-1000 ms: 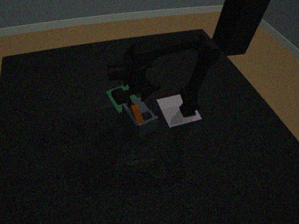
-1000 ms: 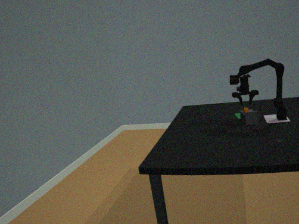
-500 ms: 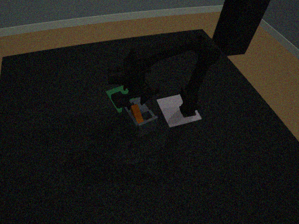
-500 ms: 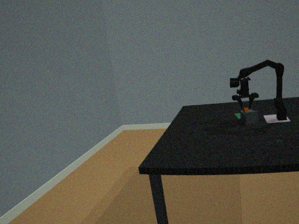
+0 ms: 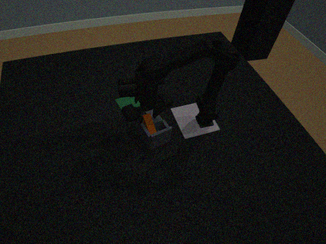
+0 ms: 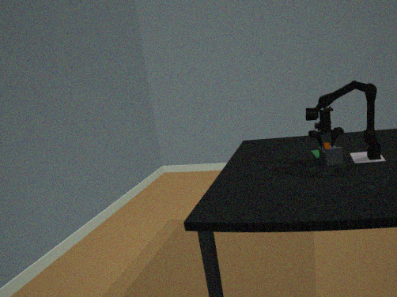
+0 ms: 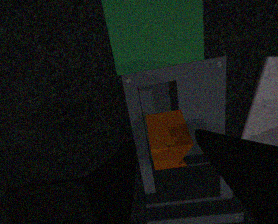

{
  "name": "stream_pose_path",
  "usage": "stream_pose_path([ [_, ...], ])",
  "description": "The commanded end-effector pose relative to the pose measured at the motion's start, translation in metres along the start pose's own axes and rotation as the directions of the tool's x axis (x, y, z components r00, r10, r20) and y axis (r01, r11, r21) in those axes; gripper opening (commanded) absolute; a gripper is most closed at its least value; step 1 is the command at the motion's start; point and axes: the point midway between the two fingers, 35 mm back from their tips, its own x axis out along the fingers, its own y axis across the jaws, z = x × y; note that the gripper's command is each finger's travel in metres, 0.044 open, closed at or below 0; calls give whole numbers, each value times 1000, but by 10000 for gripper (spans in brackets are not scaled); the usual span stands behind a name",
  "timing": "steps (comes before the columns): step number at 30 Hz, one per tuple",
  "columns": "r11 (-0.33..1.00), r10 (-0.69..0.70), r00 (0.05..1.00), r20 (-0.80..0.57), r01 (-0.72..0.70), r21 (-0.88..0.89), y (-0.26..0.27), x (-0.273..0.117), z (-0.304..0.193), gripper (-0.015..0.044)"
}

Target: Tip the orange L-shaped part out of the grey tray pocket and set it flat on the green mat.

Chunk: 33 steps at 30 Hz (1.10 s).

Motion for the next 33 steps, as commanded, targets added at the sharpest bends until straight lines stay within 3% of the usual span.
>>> stream_pose_path([
  [1, 1000, -2, 1000, -1, 2, 4, 0, 6, 0, 280],
  [2, 1000, -2, 1000, -1, 2, 4, 0, 6, 0, 280],
  [8, 1000, -2, 1000, 0, 2, 0, 0, 2, 0, 123],
  [17, 1000, -2, 1000, 0, 2, 0, 0, 2, 0, 62],
  [20, 1000, -2, 1000, 0, 2, 0, 0, 2, 0, 0],
  [33, 1000, -2, 1000, -1, 2, 2, 0, -7, 0, 0],
])
